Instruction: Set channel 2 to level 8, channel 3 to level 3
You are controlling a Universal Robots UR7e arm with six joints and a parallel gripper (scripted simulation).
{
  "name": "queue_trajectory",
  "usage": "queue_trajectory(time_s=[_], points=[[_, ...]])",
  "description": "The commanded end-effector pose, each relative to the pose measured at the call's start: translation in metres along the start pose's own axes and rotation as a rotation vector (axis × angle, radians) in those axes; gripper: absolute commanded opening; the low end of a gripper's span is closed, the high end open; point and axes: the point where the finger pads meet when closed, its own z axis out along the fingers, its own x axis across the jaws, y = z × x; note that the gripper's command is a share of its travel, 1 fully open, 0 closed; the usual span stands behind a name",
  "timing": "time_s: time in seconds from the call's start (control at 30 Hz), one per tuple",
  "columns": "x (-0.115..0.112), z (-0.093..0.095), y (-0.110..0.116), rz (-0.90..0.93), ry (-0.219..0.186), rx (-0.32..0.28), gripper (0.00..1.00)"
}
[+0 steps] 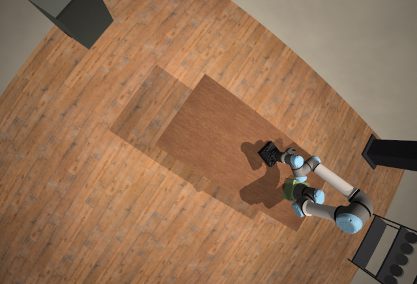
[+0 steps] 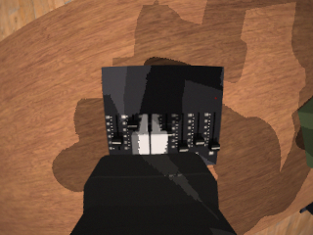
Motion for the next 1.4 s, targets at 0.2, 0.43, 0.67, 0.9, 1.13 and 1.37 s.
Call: queue_trajectory(time_s=[0.2,0.43,0.67,0.9,1.13,1.37], points=[[-0.0003,0.008,-0.0004,0.0,-0.001,0.0,0.0],[-0.0003,0.0107,-0.0005,0.0,-0.001,0.0,0.0],[-0.0003,0.0129,-0.0006,0.0,-0.001,0.0,0.0],[-0.0003,0.0135,-0.0006,0.0,-0.001,0.0,0.0],[-0.0003,0.0136,-0.0006,0.0,-0.001,0.0,0.0],[-0.0003,0.0136,-0.0006,0.0,-0.001,0.0,0.0]])
